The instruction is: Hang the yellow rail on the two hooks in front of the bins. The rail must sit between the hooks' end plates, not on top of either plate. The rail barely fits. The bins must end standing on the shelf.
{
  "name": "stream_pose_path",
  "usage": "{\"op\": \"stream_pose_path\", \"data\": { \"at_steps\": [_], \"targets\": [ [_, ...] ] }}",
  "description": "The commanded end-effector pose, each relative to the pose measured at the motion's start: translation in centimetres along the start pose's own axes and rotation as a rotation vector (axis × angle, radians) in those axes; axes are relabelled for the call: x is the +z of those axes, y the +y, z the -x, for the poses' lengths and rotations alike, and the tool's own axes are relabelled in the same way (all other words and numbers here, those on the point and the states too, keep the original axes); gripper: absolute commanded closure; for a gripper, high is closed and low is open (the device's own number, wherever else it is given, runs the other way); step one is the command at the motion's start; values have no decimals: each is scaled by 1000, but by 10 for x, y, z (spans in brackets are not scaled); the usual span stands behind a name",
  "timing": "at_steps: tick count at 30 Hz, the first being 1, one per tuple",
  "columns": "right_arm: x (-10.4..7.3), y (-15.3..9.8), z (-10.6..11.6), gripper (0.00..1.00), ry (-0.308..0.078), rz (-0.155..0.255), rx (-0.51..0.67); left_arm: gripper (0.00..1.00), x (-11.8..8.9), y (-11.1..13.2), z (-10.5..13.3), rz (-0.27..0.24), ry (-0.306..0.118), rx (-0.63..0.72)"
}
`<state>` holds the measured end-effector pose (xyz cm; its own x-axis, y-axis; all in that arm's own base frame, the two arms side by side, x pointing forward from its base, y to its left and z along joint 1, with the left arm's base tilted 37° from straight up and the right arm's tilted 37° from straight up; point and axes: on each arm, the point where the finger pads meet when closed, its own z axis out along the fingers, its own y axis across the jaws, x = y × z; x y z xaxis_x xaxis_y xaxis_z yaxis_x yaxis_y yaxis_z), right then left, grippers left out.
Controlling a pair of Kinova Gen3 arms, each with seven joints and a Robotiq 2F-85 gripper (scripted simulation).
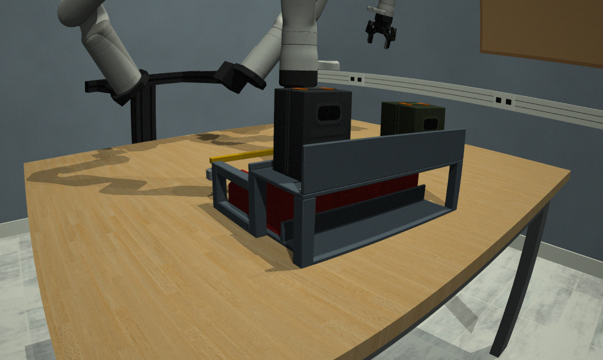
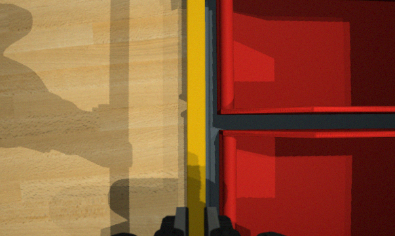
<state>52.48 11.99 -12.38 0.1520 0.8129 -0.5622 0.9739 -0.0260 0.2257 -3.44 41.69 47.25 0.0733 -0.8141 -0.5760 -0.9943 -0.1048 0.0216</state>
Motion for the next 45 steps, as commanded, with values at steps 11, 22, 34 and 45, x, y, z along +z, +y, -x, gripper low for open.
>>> {"op": "stream_pose_path", "data": {
  "at_steps": [11, 22, 34, 45],
  "targets": [
    [1, 2, -1, 903, 5, 2, 10, 2, 0, -1, -1, 2, 6, 15],
    [1, 2, -1, 903, 6, 3, 8, 2, 0, -1, -1, 2, 6, 15],
    [3, 2, -2, 903, 6, 3, 3, 2, 0, -1, -1, 2, 6, 15],
    [5, 2, -3, 903, 7, 3, 3, 2, 0, -1, -1, 2, 6, 15]
  ]
}}
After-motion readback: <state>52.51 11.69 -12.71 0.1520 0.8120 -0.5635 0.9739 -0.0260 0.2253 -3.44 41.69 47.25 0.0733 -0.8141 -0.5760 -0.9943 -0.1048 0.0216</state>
